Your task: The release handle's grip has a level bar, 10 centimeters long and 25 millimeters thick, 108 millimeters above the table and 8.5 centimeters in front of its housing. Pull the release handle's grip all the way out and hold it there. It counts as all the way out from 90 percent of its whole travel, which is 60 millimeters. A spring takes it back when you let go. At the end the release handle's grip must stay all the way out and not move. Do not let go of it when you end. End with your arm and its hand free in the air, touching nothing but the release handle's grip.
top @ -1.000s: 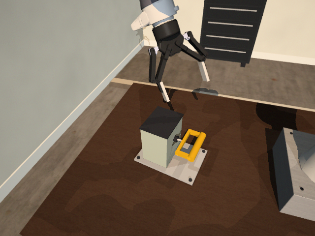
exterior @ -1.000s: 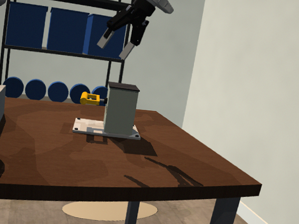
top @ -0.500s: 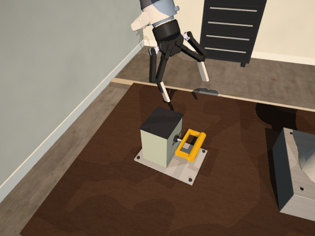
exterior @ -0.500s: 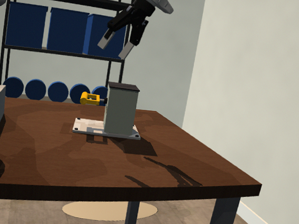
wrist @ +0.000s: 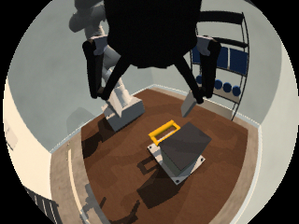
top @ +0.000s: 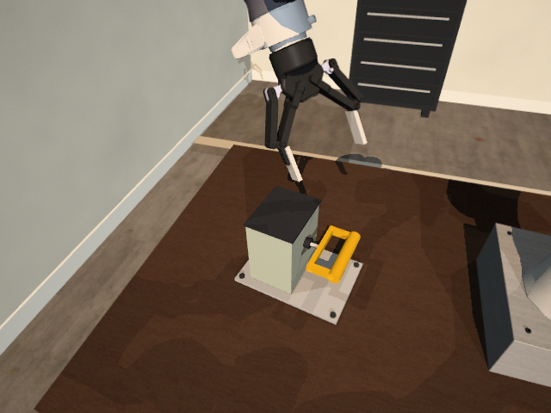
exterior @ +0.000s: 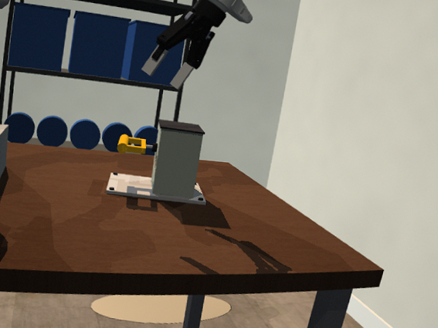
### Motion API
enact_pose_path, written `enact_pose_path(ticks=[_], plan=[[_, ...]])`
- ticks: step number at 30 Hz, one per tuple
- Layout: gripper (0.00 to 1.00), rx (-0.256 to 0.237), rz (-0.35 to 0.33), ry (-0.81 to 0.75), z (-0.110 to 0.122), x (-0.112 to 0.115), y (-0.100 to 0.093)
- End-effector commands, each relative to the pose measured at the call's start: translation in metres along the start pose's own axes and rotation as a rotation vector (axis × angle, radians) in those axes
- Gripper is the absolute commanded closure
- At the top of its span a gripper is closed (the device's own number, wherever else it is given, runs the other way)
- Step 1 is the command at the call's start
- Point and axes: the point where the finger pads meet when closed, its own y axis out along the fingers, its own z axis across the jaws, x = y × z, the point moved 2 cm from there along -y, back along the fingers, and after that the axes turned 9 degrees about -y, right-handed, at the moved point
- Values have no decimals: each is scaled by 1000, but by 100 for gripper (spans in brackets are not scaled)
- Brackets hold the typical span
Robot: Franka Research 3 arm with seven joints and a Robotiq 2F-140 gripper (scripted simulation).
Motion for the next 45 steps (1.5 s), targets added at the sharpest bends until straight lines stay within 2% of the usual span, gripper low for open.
enact_pose_path(ticks=[1, 5, 6, 28, 29, 45], plan=[[0, 0, 2, -19, 0, -1, 0], [0, 0, 2, -19, 0, -1, 0], [0, 6, -2, -85, 5, -2, 8], [0, 6, -2, -85, 5, -2, 8], [0, 12, -7, -153, 10, -2, 15], [0, 12, -7, -153, 10, -2, 15]])
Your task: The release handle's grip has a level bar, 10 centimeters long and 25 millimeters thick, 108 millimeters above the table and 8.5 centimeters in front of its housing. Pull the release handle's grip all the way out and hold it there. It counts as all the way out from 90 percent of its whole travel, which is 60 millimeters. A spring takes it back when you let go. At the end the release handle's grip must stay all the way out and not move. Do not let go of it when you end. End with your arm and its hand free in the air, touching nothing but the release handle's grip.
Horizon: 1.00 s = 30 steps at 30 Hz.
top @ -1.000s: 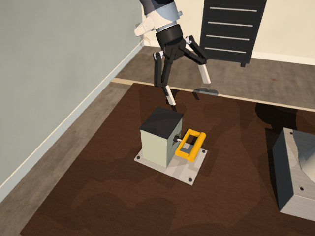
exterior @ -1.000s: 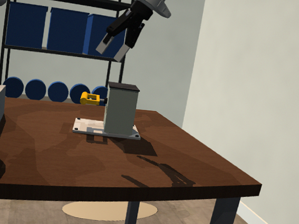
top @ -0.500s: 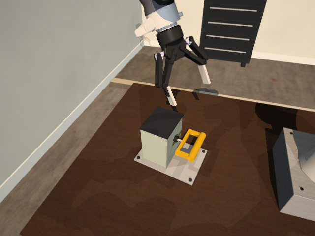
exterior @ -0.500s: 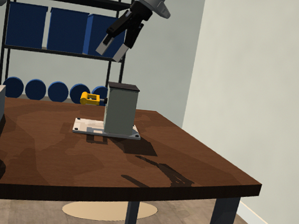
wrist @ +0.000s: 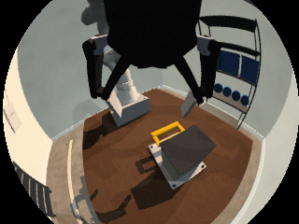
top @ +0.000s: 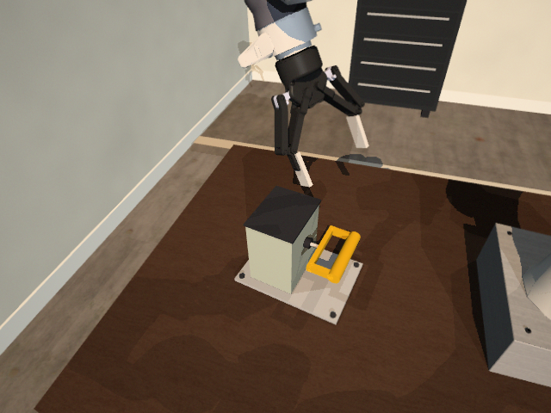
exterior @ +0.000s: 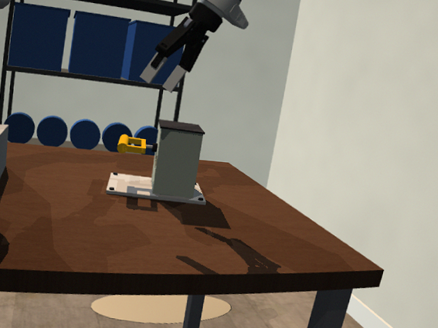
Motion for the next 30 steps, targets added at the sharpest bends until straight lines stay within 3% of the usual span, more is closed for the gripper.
enact_pose_path(ticks=[1, 4, 24, 25, 30], plan=[[0, 0, 2, -17, 0, -1, 0], [0, 5, -1, -85, 5, -1, 7], [0, 5, -1, -85, 5, -1, 7], [0, 9, -4, -153, 9, 0, 14], [0, 9, -4, -153, 9, 0, 14]])
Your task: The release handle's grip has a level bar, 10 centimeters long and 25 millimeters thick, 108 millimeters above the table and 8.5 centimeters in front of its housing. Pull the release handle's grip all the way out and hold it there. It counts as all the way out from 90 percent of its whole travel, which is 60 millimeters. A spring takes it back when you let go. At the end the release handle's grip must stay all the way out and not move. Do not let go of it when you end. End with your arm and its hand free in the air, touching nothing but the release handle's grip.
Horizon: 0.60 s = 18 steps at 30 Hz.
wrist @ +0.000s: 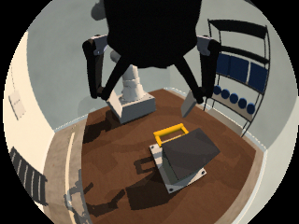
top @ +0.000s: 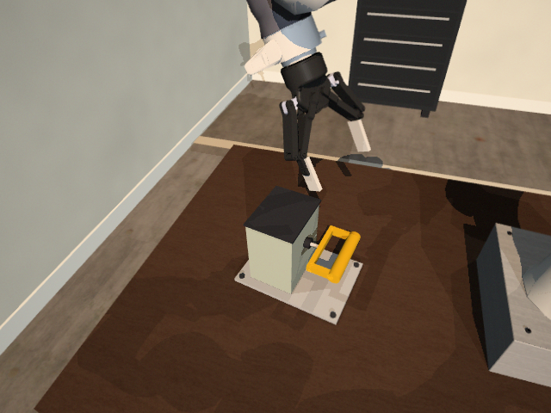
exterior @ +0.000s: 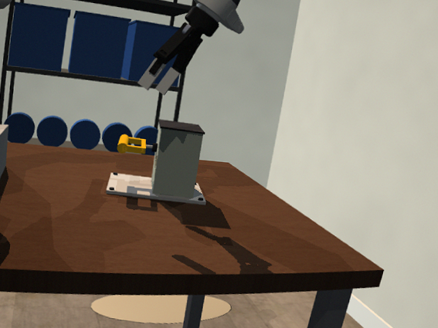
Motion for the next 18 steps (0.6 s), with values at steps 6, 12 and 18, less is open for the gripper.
enact_pose_path(ticks=[6, 12, 18], plan=[[0, 0, 6, -46, 1, -1, 0], [0, 0, 6, -46, 1, -1, 0], [0, 4, 4, -115, 4, -1, 6]])
